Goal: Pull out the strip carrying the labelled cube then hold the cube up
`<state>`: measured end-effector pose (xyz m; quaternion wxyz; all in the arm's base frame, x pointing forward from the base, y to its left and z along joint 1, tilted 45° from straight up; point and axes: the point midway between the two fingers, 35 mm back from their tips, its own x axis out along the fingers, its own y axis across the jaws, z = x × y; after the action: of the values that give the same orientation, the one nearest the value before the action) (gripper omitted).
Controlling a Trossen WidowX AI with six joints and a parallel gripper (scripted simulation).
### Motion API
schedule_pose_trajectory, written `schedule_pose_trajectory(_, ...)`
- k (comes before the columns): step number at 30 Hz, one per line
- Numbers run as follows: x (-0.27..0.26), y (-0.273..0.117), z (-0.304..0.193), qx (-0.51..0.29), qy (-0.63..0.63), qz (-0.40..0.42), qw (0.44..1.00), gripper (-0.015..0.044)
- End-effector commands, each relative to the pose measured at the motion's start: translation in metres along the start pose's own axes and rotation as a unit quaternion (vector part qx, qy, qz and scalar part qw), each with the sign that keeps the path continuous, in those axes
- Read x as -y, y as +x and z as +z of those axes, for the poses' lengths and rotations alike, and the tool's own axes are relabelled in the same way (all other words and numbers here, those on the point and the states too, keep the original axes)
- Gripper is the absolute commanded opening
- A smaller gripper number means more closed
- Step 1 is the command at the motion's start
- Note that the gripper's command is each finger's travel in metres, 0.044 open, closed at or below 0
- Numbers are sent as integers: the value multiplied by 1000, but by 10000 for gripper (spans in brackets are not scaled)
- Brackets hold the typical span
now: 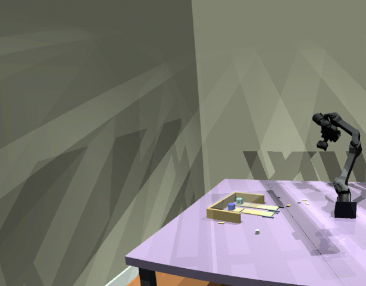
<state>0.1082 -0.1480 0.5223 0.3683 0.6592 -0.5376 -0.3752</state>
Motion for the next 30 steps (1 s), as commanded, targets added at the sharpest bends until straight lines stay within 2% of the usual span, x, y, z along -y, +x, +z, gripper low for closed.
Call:
schedule_pose_trajectory(1,2,0,-1,-1,-5,-3,1000,400)
schedule_pose_trajectory(7,74,-8,-61,-79,-213,-49,973,400)
schedule_pose_trajectory(14,179,-51,-117,-202,-477,-50,854,400)
schedule_pose_trajectory(21,285,-116,-133,-319,-688,12,652,400)
schedule_pose_trajectory(30,407,-209,-93,-419,-838,177,302,400)
